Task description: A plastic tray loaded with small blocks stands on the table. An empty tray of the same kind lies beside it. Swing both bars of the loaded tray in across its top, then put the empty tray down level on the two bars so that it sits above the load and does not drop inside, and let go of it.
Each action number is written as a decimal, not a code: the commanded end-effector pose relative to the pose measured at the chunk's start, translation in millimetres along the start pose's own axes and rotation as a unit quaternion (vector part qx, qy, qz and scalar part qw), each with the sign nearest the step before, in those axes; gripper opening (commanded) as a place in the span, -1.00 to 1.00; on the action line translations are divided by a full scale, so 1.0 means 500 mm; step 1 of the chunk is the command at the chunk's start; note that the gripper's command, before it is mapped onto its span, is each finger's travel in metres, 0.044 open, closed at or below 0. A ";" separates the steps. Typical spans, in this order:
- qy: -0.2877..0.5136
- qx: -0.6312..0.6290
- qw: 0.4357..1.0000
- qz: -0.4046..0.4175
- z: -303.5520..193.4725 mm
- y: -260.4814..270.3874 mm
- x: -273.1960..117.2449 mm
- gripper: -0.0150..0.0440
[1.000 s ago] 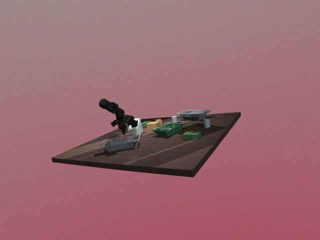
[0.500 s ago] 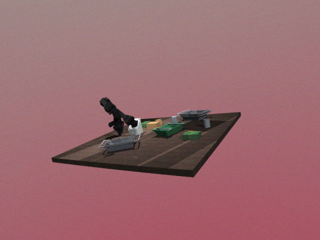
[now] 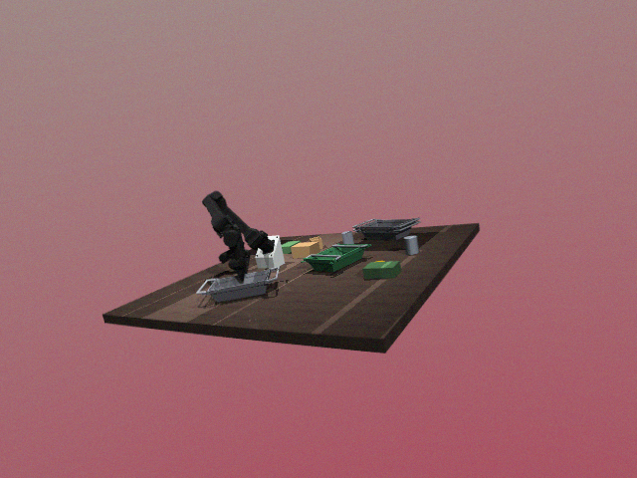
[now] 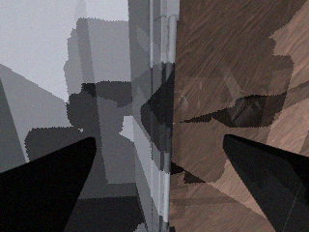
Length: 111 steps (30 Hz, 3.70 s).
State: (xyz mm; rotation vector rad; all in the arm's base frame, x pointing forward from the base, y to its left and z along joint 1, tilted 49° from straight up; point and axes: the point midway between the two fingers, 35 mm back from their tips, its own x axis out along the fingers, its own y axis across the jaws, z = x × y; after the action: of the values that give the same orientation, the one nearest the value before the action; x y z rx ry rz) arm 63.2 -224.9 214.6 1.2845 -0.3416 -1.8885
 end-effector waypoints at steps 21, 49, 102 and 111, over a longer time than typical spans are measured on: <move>0.000 -0.003 1.000 0.003 0.007 -0.005 0.067 0.55; 0.000 -0.003 1.000 0.003 0.007 -0.005 0.067 -0.19; 0.002 -0.003 1.000 0.000 0.017 0.027 -0.161 -0.49; 0.002 -0.003 1.000 0.000 0.017 0.027 -0.161 -0.49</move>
State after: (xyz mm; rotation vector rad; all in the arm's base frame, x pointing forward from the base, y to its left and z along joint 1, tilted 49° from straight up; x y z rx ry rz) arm 74.3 -175.0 275.7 1.2863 -0.3185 -1.8938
